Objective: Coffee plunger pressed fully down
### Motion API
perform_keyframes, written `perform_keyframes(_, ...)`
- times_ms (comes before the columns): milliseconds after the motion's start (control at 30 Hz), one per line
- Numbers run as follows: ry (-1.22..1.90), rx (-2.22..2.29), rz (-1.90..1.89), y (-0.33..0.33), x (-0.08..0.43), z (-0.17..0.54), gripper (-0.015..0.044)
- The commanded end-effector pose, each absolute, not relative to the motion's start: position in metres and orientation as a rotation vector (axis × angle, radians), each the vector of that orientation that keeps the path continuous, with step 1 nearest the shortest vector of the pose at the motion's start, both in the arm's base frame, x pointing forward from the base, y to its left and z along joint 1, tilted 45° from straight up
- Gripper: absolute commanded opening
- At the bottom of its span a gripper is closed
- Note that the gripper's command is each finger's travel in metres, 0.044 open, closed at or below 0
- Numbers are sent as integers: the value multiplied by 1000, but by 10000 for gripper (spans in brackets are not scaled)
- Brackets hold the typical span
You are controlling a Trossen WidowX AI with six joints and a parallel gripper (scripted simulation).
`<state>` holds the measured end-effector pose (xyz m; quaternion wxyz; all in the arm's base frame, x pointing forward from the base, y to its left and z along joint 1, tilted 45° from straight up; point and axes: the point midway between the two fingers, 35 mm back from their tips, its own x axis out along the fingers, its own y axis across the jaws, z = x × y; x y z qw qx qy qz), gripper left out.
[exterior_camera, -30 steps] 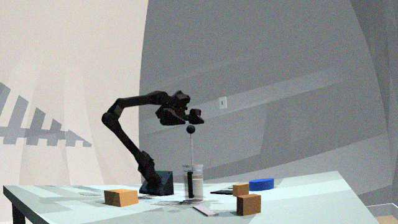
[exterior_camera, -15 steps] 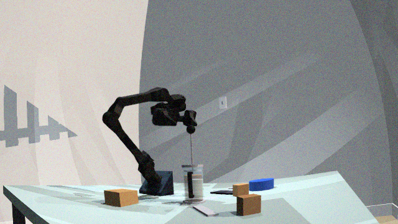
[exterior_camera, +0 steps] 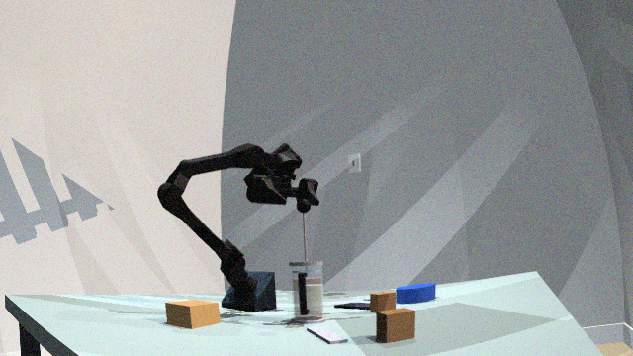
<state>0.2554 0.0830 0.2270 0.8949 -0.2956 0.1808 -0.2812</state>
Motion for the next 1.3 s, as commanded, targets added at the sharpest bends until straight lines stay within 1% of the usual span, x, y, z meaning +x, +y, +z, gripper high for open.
perform_keyframes(0,378,-628,-590,79,259,226,440)
perform_keyframes(400,375,-649,-613,69,270,231,440)
perform_keyframes(800,375,-649,-613,69,270,231,130)
perform_keyframes(1267,379,-647,-614,67,270,227,130)
